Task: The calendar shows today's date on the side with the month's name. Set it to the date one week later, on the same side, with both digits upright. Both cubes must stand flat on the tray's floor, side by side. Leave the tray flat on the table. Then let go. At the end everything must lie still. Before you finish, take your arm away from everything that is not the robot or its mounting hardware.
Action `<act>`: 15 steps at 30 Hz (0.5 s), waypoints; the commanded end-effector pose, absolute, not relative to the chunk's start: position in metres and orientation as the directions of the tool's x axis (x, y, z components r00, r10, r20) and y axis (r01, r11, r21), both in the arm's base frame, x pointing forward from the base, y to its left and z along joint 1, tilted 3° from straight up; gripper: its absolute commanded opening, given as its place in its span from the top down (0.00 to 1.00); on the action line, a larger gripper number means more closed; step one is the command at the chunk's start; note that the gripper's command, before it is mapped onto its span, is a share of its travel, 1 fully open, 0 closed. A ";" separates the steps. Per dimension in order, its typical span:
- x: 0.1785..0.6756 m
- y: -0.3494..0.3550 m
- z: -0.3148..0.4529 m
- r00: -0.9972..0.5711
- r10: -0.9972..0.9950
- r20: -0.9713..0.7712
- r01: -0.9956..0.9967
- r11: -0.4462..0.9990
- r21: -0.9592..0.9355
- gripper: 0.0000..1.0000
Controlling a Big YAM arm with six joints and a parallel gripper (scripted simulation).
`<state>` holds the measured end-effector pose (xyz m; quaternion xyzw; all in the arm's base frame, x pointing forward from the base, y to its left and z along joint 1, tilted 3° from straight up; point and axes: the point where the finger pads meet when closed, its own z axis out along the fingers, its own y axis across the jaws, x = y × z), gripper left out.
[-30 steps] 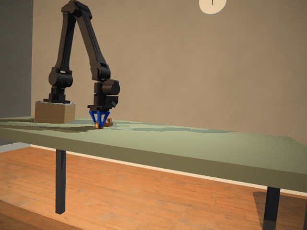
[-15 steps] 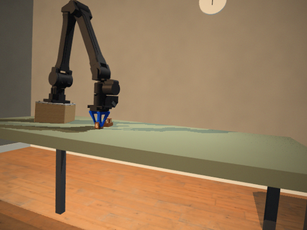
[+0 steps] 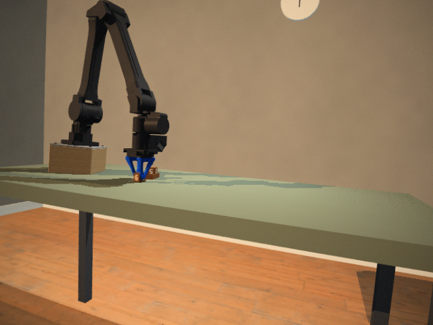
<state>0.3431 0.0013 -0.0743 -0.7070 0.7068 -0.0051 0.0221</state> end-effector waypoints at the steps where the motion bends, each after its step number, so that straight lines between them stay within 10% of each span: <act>1: 0.348 0.006 -0.074 0.009 -1.000 -0.027 -0.999 -0.007 -0.051 0.73; 15: 0.348 0.006 -0.074 0.009 -1.000 -0.027 -0.999 -0.007 -0.051 0.58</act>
